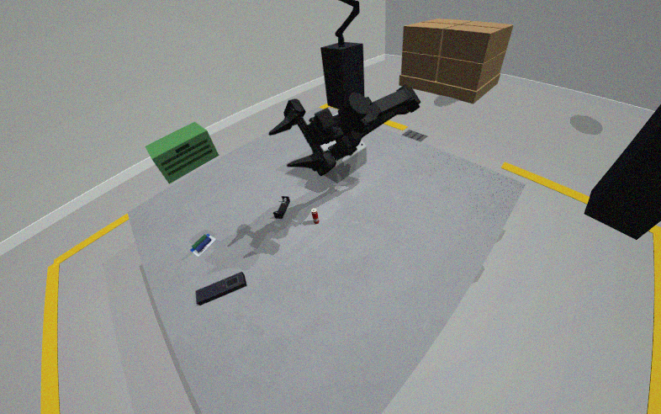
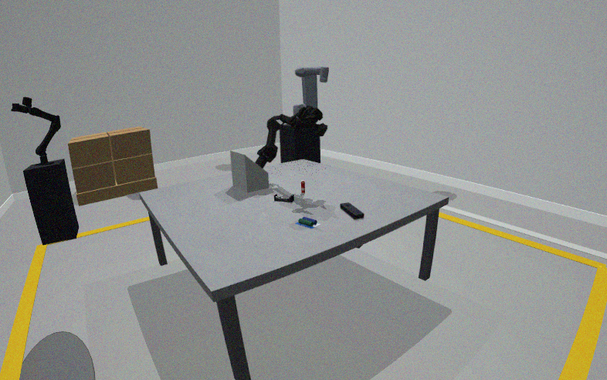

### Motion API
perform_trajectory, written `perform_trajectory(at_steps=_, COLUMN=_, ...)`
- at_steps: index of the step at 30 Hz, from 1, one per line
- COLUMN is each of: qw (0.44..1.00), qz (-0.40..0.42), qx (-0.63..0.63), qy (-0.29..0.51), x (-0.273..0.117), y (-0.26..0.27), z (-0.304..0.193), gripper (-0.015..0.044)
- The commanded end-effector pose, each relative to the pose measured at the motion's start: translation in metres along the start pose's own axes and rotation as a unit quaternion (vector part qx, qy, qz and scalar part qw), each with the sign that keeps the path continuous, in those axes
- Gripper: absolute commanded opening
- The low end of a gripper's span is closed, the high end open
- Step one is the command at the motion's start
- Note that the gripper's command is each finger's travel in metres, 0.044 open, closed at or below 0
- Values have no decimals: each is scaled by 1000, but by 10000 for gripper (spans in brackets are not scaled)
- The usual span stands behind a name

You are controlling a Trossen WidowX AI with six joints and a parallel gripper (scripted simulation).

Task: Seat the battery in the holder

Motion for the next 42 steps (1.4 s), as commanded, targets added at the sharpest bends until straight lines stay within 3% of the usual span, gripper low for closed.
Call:
perform_trajectory(at_steps=1, qw=1000, qz=3, qx=-3, qy=10, x=1, y=1, z=-3, gripper=374)
perform_trajectory(at_steps=4, qw=987, qz=54, qx=-32, qy=150, x=14, y=12, z=-46, gripper=295)
perform_trajectory(at_steps=7, qw=939, qz=128, qx=-44, qy=317, x=13, y=26, z=-96, gripper=216)
perform_trajectory(at_steps=15, qw=782, qz=256, qx=10, qy=568, x=-25, y=51, z=-156, gripper=6)
perform_trajectory(at_steps=19, qw=680, qz=306, qx=75, qy=662, x=-48, y=64, z=-165, gripper=0)
perform_trajectory(at_steps=36, qw=666, qz=312, qx=85, qy=673, x=-51, y=67, z=-167, gripper=0)
perform_trajectory(at_steps=42, qw=666, qz=311, qx=84, qy=673, x=-52, y=90, z=-204, gripper=0)
Point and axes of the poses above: the point midway between the two fingers, 35 mm back from their tips, its own x axis out along the fingers, its own y axis across the jaws, z = x × y, the point moved 4 cm from there along -x, back along the fingers, and after that the axes turned 9 degrees about x, right-handed, at the moved point
